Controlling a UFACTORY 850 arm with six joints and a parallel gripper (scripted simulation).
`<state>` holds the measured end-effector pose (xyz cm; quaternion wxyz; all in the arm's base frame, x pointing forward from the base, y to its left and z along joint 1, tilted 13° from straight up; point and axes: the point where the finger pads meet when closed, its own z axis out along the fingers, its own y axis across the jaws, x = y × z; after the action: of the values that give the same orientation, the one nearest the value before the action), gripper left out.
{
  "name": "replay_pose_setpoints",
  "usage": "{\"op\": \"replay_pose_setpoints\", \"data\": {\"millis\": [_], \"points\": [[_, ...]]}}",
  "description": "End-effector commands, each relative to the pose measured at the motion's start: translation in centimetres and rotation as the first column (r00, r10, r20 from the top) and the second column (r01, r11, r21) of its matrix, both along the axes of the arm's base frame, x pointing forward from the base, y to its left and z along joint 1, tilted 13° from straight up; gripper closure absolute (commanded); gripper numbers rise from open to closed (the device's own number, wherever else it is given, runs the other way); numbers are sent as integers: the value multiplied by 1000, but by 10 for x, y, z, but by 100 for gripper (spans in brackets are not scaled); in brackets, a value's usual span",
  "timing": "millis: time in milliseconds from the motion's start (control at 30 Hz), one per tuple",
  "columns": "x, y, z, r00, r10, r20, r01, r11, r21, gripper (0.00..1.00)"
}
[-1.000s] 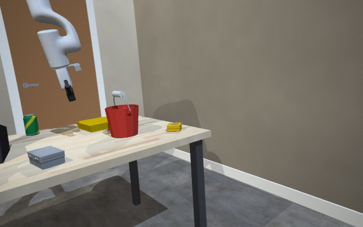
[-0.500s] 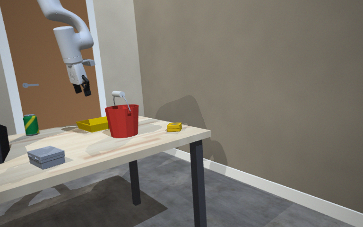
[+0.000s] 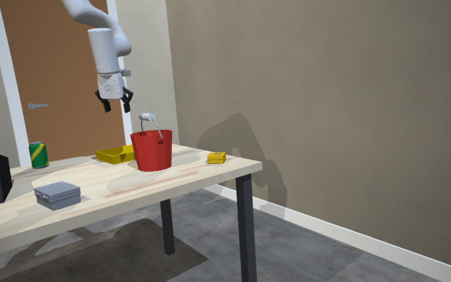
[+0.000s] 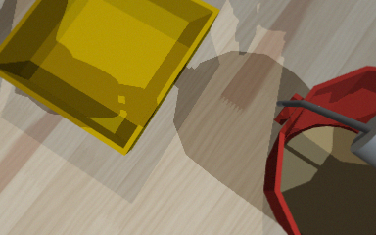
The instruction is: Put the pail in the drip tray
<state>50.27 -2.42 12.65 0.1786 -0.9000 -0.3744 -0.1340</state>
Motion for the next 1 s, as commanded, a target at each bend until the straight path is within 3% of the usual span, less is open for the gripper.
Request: {"op": "replay_pose_setpoints", "data": {"millis": [0, 233, 467, 533, 567, 867, 967], "points": [[20, -6, 5, 986, 160, 38, -158, 987, -34, 0], [43, -15, 11, 937, 341, 77, -334, 938, -90, 0], [66, -27, 18, 847, 523, 98, -505, 848, -161, 0], [66, -27, 18, 847, 523, 98, -505, 848, -161, 0], [76, -32, 21, 799, 594, 100, -570, 799, -192, 0], [105, -51, 30, 632, 771, 79, -728, 625, -281, 0], [108, -52, 31, 616, 784, 75, -739, 609, -288, 0]]}}
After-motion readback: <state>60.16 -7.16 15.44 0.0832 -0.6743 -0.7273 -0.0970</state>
